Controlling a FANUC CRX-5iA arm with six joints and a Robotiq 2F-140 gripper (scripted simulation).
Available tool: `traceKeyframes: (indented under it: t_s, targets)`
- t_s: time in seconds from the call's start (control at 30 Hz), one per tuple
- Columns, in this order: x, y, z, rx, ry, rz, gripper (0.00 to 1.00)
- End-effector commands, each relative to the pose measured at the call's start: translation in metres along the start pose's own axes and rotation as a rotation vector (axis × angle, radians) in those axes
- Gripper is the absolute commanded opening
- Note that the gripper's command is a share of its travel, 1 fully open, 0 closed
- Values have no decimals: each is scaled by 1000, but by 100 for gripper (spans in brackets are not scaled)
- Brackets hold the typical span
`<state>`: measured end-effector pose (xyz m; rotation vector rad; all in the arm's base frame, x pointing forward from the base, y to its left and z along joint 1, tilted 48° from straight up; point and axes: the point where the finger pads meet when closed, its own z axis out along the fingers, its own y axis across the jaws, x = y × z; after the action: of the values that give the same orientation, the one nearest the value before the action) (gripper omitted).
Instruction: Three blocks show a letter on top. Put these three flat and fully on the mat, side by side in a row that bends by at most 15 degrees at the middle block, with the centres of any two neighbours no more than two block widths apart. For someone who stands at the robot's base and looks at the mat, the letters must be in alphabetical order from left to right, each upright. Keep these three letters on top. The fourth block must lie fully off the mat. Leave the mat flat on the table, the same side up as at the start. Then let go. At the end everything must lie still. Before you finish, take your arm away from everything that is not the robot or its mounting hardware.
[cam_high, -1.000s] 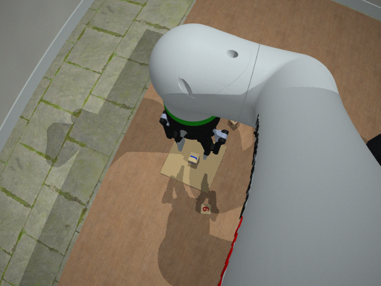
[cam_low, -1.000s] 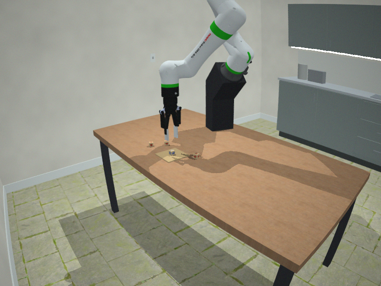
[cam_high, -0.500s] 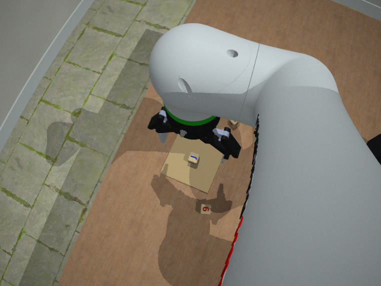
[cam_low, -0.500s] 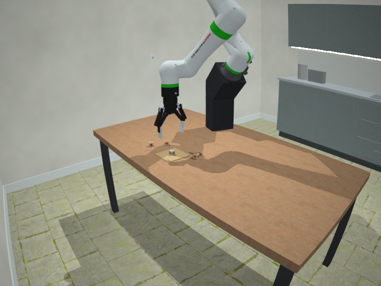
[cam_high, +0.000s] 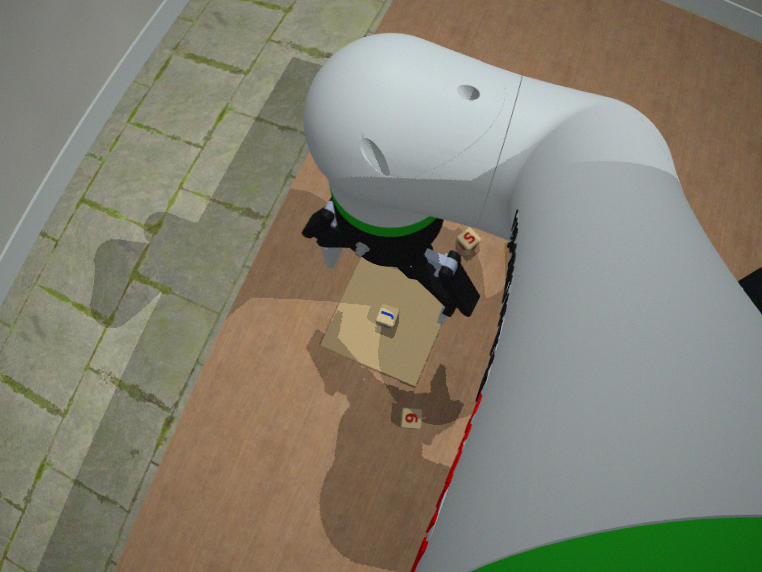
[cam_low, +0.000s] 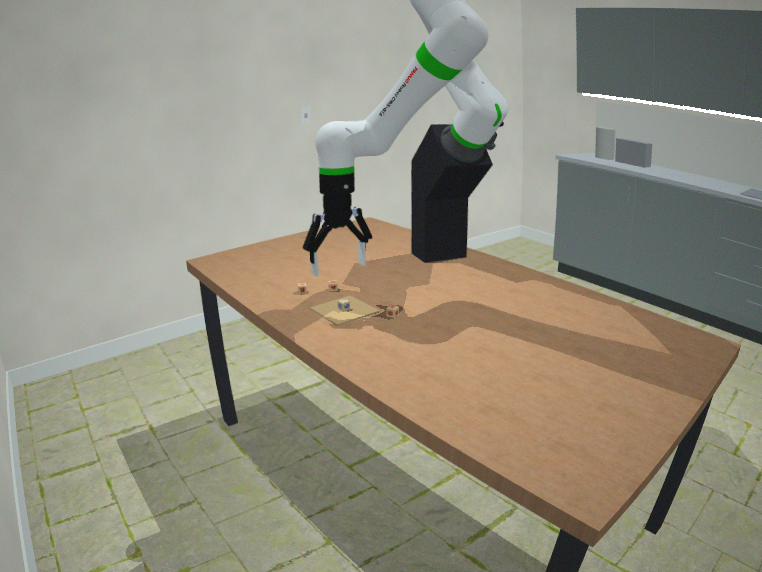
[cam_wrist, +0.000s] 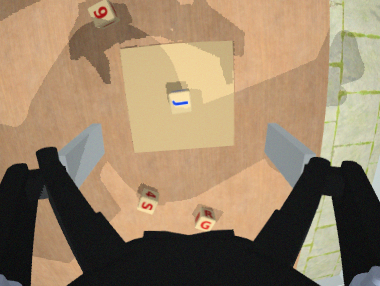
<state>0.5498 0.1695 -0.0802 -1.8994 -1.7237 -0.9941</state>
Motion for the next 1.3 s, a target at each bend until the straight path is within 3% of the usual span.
traceKeyframes:
  t_s: [0.0,1.27]
  targets:
    - [-11,5,1,5,-3,139,100]
    - [-93,26,5,1,-8,1074,100]
